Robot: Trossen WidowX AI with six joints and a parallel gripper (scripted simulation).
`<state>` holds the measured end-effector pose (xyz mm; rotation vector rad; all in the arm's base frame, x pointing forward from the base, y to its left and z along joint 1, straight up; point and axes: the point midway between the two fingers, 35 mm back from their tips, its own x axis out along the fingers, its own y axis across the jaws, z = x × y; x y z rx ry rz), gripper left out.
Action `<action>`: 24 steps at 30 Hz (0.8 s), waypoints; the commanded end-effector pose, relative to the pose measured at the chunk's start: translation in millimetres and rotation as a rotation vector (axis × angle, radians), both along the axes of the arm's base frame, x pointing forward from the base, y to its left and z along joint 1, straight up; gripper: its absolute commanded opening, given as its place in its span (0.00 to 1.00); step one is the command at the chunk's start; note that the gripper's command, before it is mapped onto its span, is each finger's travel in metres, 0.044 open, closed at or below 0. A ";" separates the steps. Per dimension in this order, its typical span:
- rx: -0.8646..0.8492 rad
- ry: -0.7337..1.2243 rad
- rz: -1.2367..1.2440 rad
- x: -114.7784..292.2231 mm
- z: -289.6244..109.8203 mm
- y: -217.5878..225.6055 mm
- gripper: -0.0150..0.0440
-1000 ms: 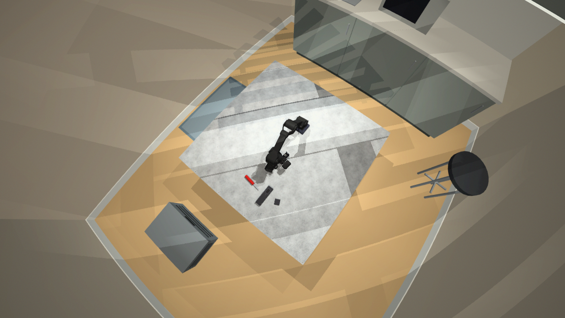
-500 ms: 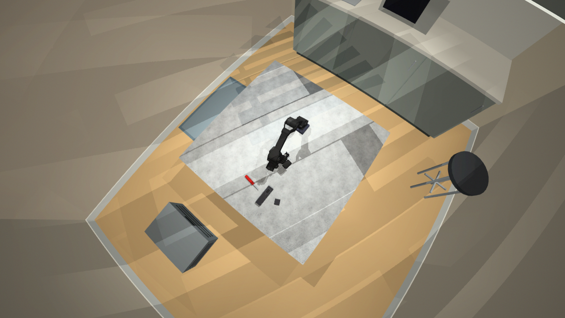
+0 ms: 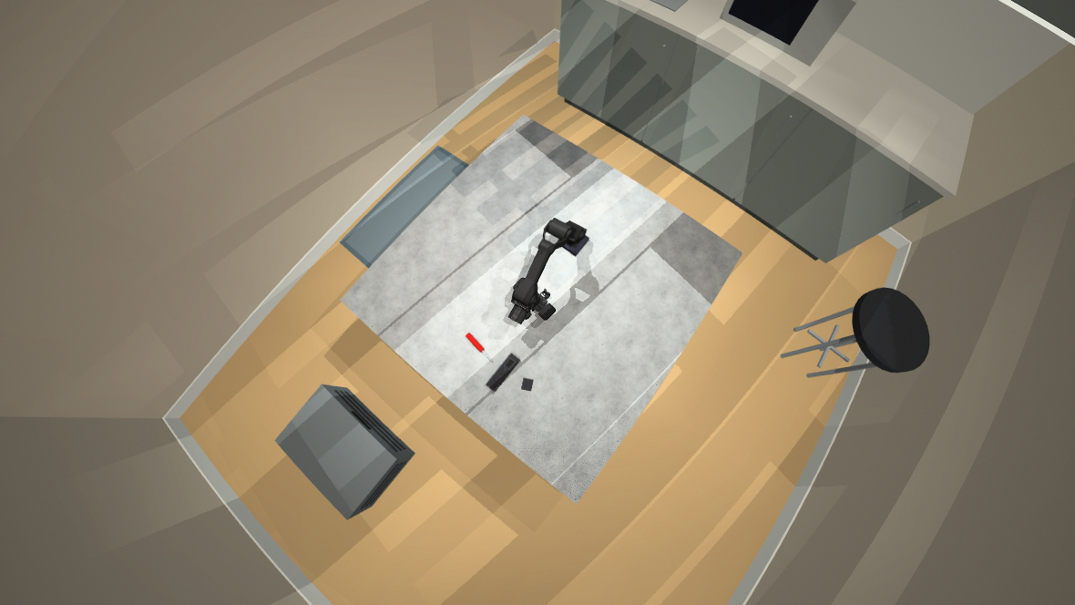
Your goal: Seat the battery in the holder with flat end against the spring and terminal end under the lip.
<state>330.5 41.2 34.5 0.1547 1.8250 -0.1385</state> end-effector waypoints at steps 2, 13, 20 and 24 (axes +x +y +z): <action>-0.010 -0.041 -0.002 3.3 -1.3 -0.7 0.38; -0.021 -0.090 -0.003 1.2 -2.6 -0.2 0.38; -0.027 -0.122 -0.004 -0.2 -3.5 0.0 0.38; -0.030 -0.139 -0.005 -1.1 -3.9 0.1 0.38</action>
